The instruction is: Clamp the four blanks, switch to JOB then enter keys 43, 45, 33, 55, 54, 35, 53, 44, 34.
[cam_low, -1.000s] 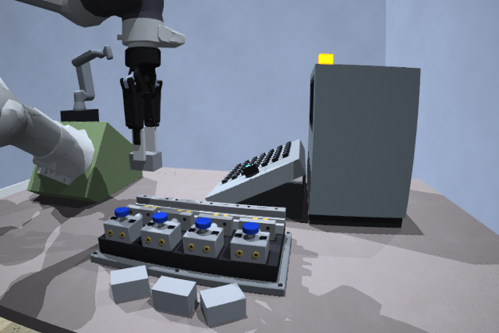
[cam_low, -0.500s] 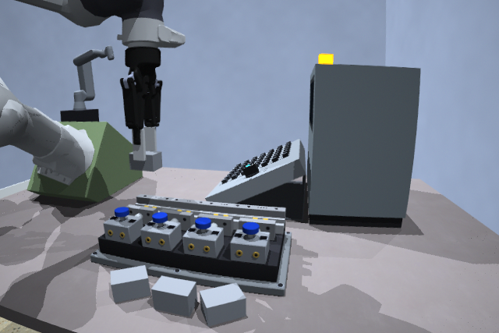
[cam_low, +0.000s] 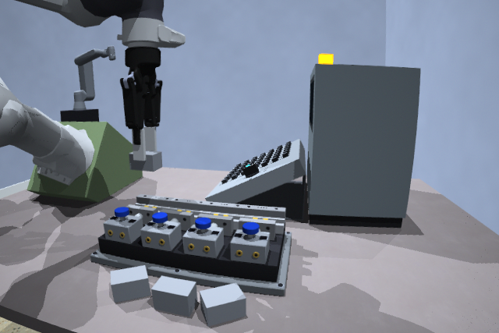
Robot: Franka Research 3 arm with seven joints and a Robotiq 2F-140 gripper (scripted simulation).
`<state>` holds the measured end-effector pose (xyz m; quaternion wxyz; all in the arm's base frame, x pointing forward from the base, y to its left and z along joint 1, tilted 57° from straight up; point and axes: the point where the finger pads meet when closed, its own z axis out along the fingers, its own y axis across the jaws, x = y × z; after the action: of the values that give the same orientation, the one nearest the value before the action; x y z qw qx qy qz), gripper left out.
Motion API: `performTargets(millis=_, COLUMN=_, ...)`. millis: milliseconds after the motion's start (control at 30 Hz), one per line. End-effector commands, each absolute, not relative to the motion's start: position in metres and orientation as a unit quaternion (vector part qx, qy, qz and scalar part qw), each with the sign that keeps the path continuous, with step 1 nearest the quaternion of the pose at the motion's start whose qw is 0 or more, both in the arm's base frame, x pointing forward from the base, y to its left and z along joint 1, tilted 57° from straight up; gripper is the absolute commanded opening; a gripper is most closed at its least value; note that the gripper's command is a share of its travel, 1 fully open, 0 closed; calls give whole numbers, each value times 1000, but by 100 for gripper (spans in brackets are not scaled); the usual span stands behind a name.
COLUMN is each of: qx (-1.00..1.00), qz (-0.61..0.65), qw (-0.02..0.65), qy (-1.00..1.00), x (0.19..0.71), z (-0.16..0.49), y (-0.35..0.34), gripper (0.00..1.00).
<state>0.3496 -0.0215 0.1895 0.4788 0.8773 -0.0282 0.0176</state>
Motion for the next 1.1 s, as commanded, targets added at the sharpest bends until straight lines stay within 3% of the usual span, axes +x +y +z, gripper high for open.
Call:
performTargets(millis=0, qx=878, qz=20, qw=477, qy=-28, x=351, z=189, y=-19, gripper=0)
performTargets(millis=1067, qx=878, qz=19, qw=477, qy=-27, x=351, z=174, y=-41, gripper=0)
